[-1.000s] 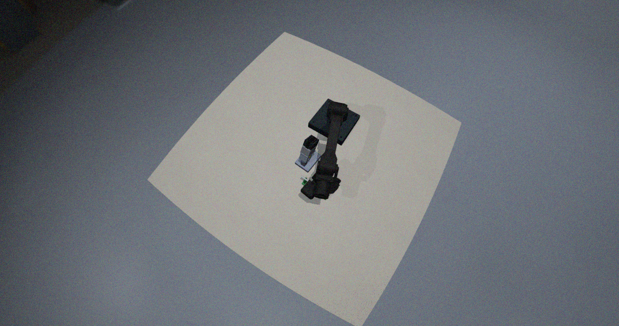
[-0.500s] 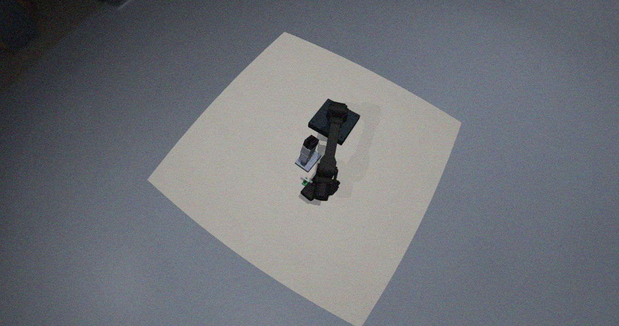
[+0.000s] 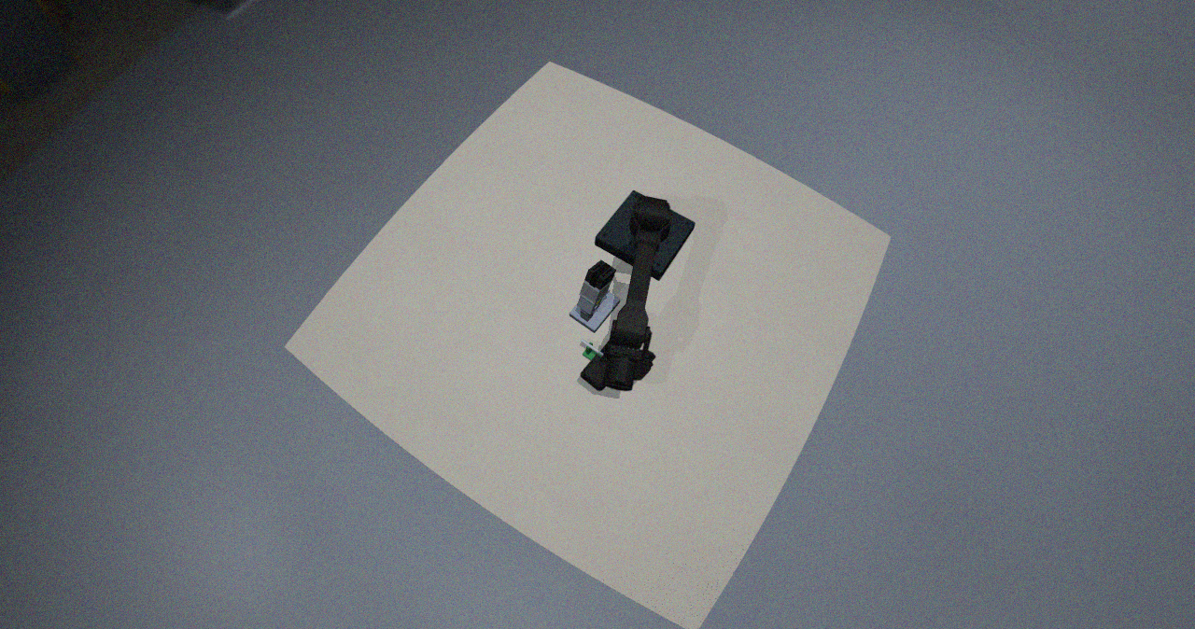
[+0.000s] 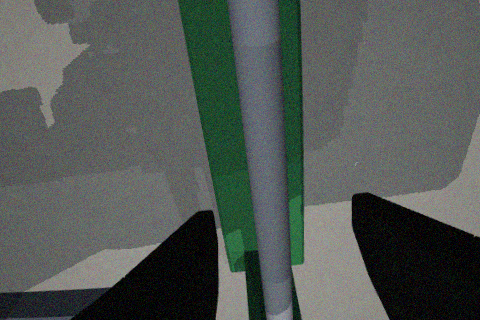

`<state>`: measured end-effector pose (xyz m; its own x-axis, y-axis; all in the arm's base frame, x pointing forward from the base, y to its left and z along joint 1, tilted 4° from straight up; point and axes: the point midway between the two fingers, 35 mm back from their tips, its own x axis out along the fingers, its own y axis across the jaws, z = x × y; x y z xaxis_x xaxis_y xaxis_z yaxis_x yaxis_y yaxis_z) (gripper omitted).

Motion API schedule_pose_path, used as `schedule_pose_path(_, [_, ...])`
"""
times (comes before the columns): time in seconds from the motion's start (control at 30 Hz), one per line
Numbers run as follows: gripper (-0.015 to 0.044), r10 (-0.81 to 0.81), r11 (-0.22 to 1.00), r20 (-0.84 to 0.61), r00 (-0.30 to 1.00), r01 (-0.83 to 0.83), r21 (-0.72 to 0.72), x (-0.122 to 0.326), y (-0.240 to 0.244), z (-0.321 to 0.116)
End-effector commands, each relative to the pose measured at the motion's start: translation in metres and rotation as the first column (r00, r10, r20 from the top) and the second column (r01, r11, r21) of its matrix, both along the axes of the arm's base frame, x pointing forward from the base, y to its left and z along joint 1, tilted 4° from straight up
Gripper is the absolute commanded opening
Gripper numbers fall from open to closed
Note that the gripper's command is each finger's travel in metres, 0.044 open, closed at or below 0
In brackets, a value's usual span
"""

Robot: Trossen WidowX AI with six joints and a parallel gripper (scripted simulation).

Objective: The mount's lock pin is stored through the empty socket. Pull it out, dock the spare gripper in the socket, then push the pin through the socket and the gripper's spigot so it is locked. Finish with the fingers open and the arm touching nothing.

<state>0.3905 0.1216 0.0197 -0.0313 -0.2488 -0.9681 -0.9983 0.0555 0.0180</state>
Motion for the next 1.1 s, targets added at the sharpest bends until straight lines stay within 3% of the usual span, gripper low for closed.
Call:
schedule_pose_path(0.0, [0.018,0.005,1.0,-0.012,1.0,-0.005,-0.008,-0.002,-0.001,-0.01])
schedule_pose_path(0.67, [0.018,0.006,1.0,-0.012,1.0,-0.006,-0.008,-0.004,-0.002,-0.024])
schedule_pose_path(0.9, [0.0,0.006,1.0,-0.012,1.0,-0.006,-0.008,-0.004,-0.002,-0.024])
schedule_pose_path(1.07, [0.0,0.006,1.0,-0.012,1.0,-0.006,-0.008,-0.004,-0.002,-0.024])
